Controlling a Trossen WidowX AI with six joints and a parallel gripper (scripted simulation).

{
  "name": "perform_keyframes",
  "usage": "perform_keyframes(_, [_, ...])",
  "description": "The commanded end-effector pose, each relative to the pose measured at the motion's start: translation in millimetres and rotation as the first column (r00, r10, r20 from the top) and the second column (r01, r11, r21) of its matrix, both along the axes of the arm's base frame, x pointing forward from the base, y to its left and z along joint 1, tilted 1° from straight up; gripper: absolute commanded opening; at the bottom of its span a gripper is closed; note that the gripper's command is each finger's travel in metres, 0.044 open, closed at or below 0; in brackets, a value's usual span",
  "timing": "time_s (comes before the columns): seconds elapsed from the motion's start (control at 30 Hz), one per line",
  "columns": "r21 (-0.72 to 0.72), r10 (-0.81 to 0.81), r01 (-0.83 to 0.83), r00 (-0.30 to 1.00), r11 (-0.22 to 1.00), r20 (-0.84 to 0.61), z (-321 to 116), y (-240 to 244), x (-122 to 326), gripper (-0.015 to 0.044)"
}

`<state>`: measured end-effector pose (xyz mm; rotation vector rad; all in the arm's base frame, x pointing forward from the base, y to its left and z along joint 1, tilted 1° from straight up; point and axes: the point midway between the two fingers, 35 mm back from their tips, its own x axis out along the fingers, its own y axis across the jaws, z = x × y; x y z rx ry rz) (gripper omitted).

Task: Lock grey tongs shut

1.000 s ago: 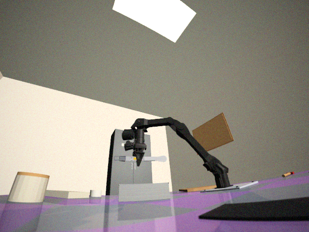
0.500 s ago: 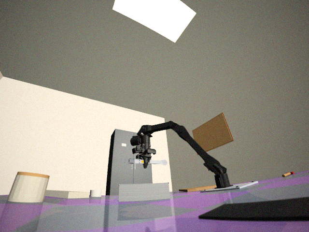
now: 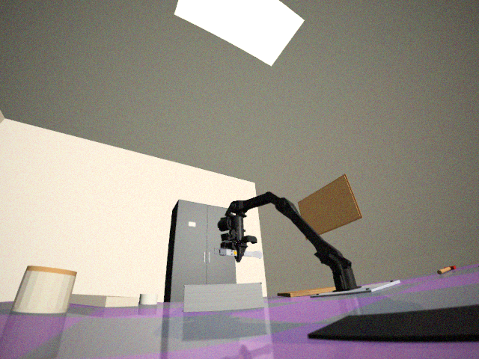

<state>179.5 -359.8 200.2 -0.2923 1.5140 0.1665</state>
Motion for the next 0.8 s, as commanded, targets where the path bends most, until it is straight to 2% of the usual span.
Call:
perform_keyframes(0.0, [-0.001,0.07,-0.07,0.998,0.998,-0.007,0,-9,-23,-0.015])
perform_keyframes(0.13, [-0.003,0.115,-0.116,0.993,0.993,-0.014,0,-14,-38,-0.015])
perform_keyframes(0.33, [-0.003,0.095,-0.095,0.995,0.995,-0.012,0,-15,-39,-0.015])
perform_keyframes(0.57, [0.009,-0.148,0.147,0.989,0.989,0.002,0,-19,-53,-0.015])
perform_keyframes(0.77, [0.022,-0.383,0.383,0.923,0.923,0.013,0,-24,-68,-0.015])
